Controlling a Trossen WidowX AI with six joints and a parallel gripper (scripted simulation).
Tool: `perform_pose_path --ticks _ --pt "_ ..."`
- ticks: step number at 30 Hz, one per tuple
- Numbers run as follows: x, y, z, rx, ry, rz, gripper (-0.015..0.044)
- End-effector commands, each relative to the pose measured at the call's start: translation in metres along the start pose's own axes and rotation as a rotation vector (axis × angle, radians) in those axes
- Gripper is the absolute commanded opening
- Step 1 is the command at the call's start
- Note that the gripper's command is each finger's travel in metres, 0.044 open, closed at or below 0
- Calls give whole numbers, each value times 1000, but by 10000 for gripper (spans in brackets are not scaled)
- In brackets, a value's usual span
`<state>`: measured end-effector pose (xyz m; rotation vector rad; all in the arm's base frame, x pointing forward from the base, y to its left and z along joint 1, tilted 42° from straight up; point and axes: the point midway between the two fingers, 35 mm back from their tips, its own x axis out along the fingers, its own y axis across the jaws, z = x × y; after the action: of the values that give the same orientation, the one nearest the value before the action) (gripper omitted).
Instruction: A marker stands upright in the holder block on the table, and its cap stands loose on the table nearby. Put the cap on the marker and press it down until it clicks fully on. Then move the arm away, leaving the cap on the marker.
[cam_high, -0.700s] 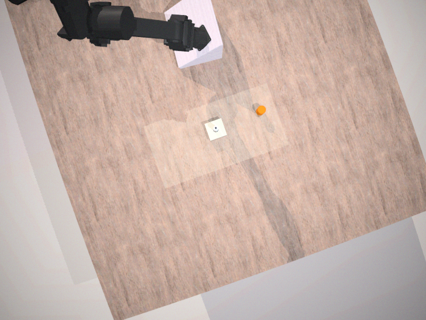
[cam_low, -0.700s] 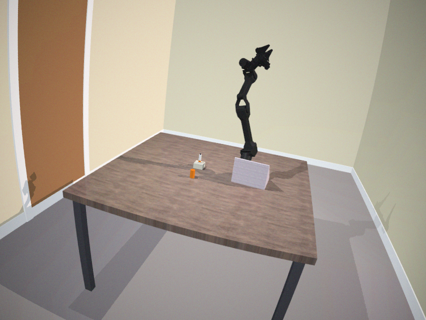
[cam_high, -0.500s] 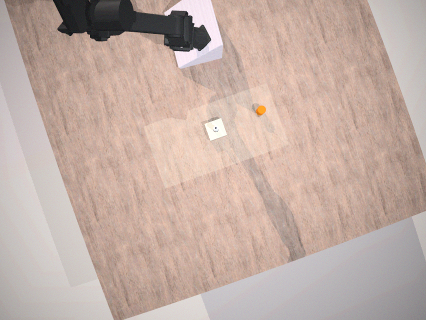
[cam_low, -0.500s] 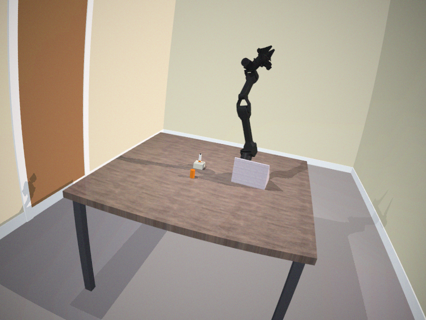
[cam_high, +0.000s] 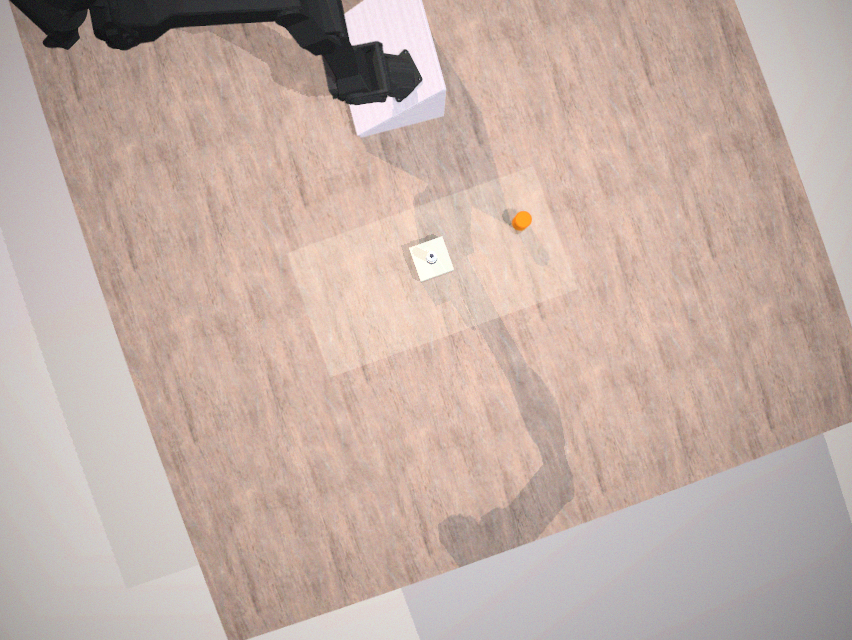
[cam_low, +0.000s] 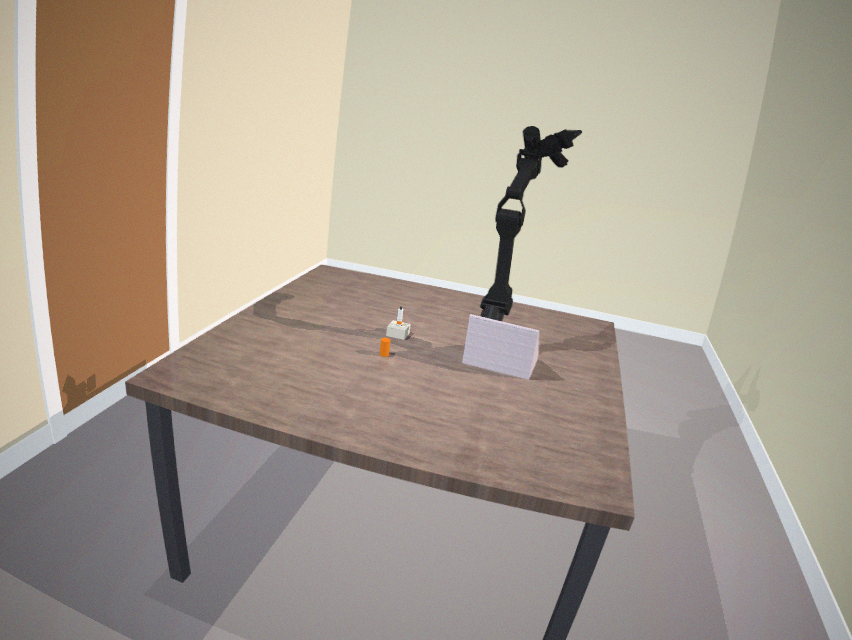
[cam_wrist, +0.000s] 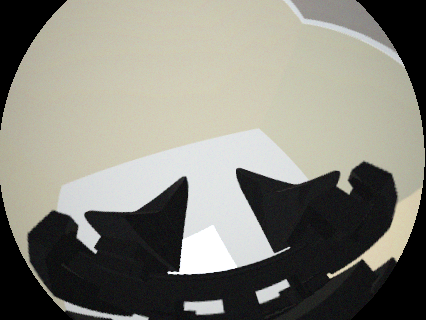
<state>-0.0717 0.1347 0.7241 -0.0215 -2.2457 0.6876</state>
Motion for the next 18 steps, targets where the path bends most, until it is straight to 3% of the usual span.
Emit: perform_pose_path --ticks 1,10,18 --pt "5 -41 37 -85 -70 -117 245" --pt "-14 -136 107 -306 -177 -406 245" --pt "-75 -231 159 -522 -189 -755 245"
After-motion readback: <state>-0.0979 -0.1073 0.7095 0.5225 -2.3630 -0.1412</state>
